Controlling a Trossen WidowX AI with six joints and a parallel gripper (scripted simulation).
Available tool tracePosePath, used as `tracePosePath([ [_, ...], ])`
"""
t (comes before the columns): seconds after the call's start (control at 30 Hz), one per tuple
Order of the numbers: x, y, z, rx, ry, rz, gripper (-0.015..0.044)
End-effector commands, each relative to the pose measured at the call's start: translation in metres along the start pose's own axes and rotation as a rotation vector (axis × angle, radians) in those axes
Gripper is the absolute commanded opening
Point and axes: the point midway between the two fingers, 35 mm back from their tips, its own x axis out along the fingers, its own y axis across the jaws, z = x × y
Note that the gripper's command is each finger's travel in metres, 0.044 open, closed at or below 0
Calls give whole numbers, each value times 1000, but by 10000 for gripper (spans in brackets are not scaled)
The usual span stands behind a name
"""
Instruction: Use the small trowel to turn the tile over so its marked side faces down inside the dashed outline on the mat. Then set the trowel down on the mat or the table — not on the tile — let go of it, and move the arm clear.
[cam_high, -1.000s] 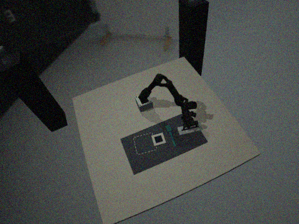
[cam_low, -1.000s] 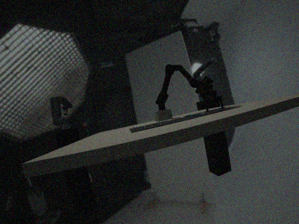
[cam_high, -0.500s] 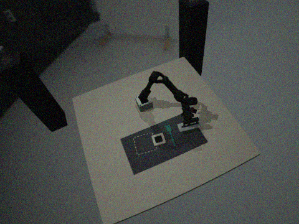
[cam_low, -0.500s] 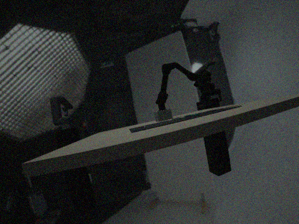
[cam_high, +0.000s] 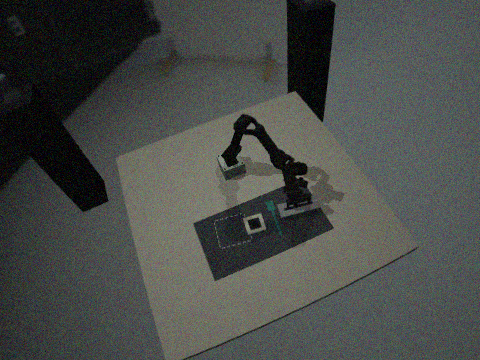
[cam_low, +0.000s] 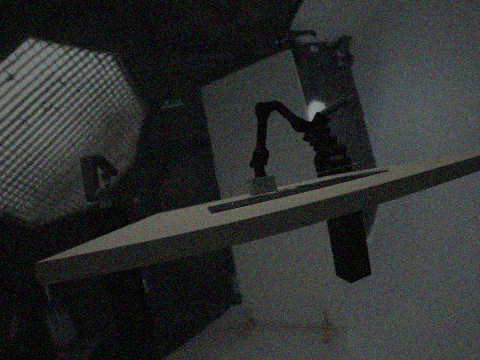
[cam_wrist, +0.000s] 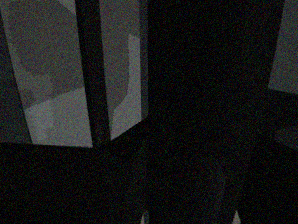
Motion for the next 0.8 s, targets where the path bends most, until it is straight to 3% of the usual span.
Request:
tracePosePath([
  [0.0, 2, -8, -17, 12, -29, -14, 0],
  [0.37, 8, -12, -66, 20, -77, -31, 0],
  [0.77, 10, -9, -70, 19, -80, -33, 0],
])
